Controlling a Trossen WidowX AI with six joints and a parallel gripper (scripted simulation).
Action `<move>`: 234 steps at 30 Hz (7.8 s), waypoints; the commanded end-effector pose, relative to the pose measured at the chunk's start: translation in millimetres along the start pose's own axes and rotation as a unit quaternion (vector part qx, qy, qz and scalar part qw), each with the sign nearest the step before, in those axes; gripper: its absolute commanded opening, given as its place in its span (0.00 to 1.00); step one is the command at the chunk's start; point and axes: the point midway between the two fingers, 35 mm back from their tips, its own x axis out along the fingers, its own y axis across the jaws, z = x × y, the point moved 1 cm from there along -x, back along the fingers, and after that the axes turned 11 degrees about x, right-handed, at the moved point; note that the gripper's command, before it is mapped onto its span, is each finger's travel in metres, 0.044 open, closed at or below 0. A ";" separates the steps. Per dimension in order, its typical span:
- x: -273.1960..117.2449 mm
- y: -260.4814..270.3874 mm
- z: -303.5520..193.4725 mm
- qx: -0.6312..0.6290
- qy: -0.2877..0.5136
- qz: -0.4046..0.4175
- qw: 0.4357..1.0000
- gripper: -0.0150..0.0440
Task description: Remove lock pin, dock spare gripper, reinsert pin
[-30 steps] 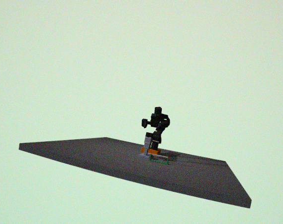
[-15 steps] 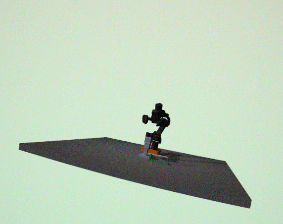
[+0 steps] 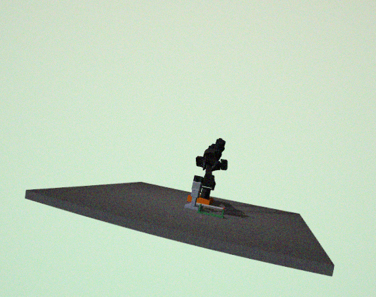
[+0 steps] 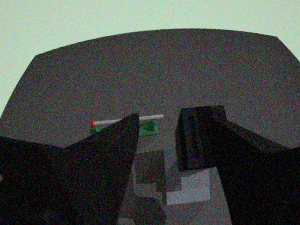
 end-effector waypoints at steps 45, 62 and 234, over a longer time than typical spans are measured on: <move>104.4 101.8 9.7 -0.607 0.395 0.040 0.688 0.56; 154.6 94.9 8.9 -0.703 0.439 0.181 0.529 0.56; 129.1 61.9 -116.6 -0.686 0.455 0.181 0.538 0.25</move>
